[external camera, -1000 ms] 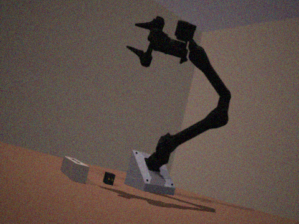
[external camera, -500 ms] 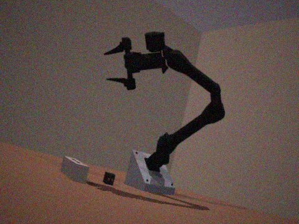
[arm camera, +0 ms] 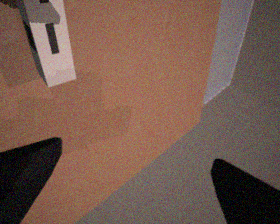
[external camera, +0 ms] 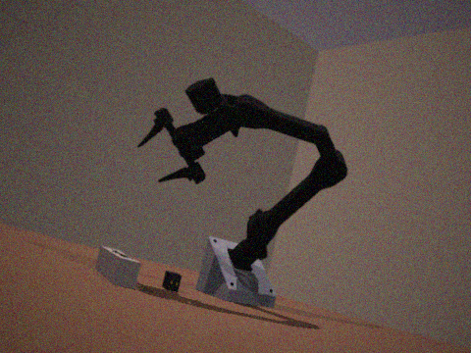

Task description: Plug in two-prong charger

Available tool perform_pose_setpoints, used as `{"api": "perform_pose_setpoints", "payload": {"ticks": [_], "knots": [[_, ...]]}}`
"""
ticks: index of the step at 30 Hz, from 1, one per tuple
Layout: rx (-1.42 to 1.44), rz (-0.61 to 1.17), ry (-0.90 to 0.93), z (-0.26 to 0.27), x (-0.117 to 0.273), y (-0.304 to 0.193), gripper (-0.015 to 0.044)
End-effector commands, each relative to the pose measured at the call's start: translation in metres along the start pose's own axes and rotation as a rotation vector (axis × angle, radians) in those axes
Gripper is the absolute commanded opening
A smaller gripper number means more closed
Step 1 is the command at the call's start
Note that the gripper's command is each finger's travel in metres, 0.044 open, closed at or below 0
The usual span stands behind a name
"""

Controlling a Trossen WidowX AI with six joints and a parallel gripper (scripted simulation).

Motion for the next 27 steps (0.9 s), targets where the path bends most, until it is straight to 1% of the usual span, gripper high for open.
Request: {"api": "perform_pose_setpoints", "payload": {"ticks": [1, 16, 27], "knots": [[0.026, -0.055, 0.105, 0.020, -0.020, 0.005, 0.0440], [0.080, -0.246, 0.481, 0.100, -0.076, 0.018, 0.0440], [0.077, -0.355, 0.682, 0.152, -0.091, 0.021, 0.0440]]}}
Point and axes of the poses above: the point midway between the two fingers, 35 mm back from their tips, its own x axis back along the fingers, its own z axis across the jaws, y = z × x, the point moved 7 cm from there along x, back along the fingers, and after that the axes turned 10 degrees about x, right-handed, at the moved point
